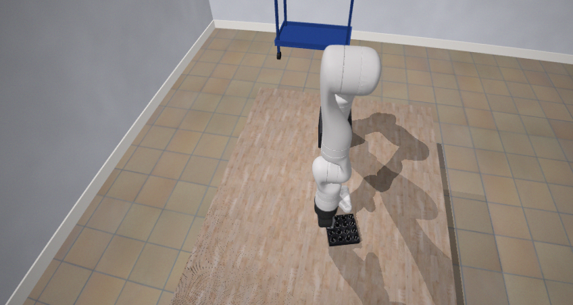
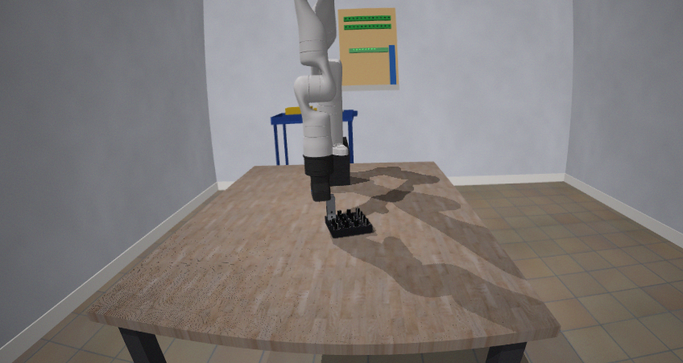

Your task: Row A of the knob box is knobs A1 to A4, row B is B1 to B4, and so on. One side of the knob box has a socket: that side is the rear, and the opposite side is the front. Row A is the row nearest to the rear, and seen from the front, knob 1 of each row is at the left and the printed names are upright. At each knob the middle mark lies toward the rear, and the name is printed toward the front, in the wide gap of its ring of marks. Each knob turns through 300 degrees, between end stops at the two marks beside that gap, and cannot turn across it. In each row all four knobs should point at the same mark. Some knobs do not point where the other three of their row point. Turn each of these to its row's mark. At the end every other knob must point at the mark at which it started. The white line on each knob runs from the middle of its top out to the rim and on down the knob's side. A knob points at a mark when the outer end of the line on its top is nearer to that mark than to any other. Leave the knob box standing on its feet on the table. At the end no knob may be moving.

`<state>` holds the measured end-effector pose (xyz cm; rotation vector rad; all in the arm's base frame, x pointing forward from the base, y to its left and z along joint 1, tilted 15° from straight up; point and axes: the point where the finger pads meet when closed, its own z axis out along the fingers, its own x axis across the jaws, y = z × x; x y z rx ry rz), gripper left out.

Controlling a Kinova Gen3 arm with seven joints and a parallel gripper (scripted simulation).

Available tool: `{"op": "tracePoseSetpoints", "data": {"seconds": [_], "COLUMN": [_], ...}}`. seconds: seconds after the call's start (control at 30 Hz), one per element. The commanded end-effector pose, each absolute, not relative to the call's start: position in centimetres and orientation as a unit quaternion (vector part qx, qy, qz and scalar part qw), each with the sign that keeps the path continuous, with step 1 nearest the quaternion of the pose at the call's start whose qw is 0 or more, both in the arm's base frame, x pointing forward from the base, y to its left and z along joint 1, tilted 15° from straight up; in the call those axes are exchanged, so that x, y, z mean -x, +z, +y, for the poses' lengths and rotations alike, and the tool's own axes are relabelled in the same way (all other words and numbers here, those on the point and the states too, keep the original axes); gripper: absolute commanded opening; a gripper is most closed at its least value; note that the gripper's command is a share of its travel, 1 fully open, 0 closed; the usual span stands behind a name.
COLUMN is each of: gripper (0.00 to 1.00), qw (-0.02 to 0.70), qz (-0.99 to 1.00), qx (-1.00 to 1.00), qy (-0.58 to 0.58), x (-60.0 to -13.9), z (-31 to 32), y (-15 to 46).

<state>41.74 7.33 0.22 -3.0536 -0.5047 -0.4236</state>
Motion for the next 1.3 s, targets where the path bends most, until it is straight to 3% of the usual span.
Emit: {"op": "tracePoseSetpoints", "data": {"seconds": [0.0, 1.0, 1.03, 1.27], "gripper": [0.3, 0.3, 0.46, 0.46], "qw": [0.007, 0.003, 0.003, 0.003], "qz": [-0.184, -0.206, -0.206, -0.206], "qx": [0.974, 0.97, 0.97, 0.969], "qy": [-0.132, -0.132, -0.132, -0.134], "x": [-41.53, -41.41, -41.41, -41.55], "z": [7.44, 7.42, 7.42, 7.39], "y": [0.2, 0.16, 0.16, 0.19]}}
